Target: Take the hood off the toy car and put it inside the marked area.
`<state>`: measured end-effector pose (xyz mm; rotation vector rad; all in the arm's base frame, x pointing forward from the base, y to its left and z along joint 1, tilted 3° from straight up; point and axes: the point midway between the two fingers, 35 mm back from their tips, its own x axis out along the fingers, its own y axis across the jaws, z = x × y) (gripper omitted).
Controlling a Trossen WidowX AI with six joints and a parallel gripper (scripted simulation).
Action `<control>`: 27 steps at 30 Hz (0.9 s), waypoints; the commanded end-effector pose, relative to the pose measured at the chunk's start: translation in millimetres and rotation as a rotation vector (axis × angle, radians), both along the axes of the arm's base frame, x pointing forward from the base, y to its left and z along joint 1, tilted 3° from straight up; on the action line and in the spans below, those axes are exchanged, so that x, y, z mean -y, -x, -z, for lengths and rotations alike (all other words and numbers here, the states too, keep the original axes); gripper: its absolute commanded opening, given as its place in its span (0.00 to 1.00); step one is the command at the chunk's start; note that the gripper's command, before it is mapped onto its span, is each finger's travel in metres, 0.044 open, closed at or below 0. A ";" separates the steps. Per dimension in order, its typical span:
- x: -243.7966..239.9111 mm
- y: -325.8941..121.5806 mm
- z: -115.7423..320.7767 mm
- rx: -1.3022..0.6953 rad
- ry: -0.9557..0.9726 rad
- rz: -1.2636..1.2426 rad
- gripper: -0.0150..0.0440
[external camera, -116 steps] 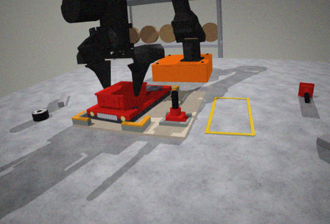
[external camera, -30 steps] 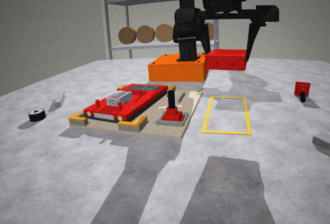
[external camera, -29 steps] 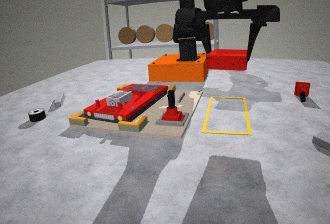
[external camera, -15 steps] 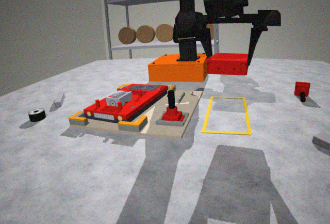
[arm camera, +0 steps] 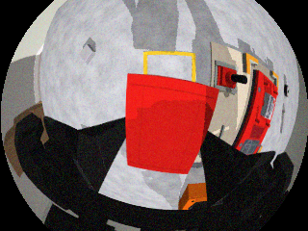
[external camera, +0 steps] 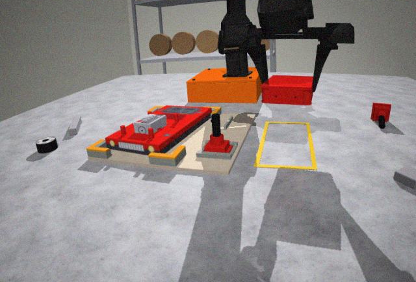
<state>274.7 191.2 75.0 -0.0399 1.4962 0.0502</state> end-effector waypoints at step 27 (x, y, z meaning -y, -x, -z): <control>1.8 -0.8 30.2 -0.003 0.008 0.002 0.25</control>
